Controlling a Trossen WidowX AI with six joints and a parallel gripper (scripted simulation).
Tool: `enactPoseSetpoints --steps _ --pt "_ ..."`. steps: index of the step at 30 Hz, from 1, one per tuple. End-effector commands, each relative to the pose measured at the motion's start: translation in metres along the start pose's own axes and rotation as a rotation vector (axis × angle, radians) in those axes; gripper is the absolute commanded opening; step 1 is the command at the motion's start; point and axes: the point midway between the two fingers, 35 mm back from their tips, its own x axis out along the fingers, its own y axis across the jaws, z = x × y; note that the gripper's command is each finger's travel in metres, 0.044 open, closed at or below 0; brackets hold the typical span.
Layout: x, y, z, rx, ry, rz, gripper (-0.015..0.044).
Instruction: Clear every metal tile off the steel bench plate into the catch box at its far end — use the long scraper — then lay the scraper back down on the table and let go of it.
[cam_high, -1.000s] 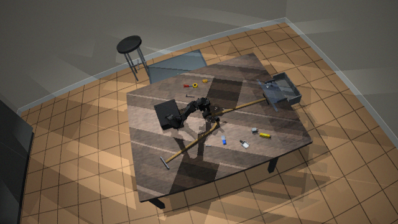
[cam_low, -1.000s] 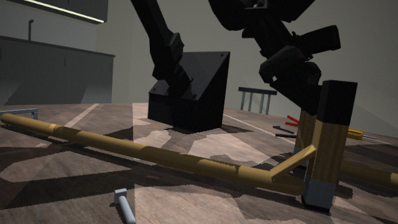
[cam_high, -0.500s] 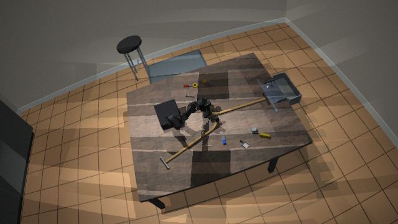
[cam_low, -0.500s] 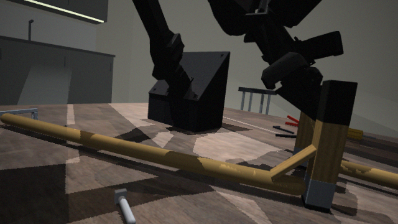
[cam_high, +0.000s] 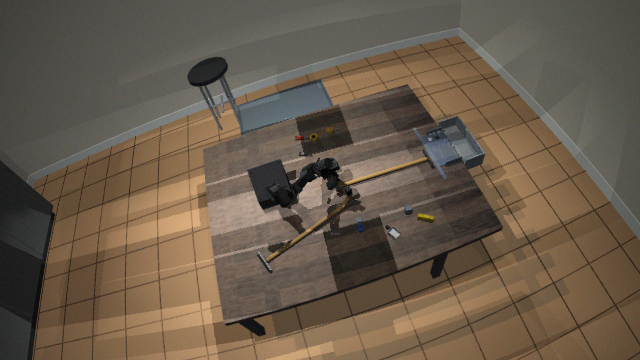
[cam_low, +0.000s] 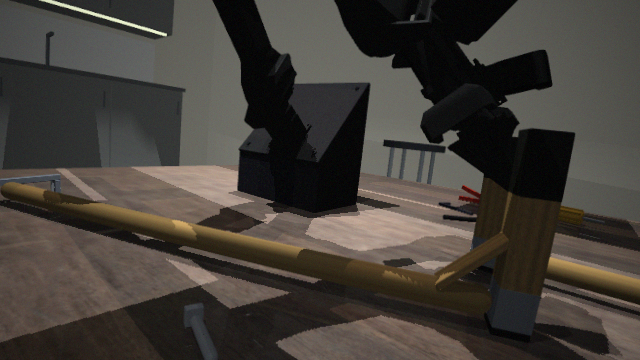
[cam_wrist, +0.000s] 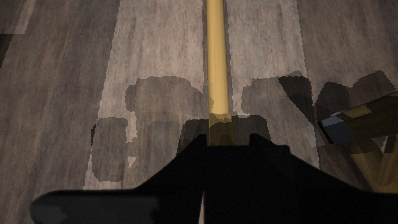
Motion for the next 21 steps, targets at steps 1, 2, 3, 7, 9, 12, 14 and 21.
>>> enactPoseSetpoints --steps 1,2,3,7,9,12,14,21 --pt "0.000 -0.001 0.000 0.002 0.001 -0.004 0.0000" --pt "0.000 0.000 0.000 0.001 0.001 -0.005 0.0000" --pt "-0.001 0.000 0.000 -0.001 0.001 -0.006 0.0000" --pt "-0.001 0.002 0.001 -0.003 0.002 -0.007 0.0000" --pt "-0.001 0.004 0.001 -0.003 0.002 -0.006 0.0000" --pt "-0.001 0.008 0.001 -0.004 0.003 -0.005 0.0000" --pt "-0.002 0.010 0.000 -0.004 0.003 -0.004 0.0000" --pt "-0.002 0.019 0.000 -0.006 0.004 -0.001 0.0000"
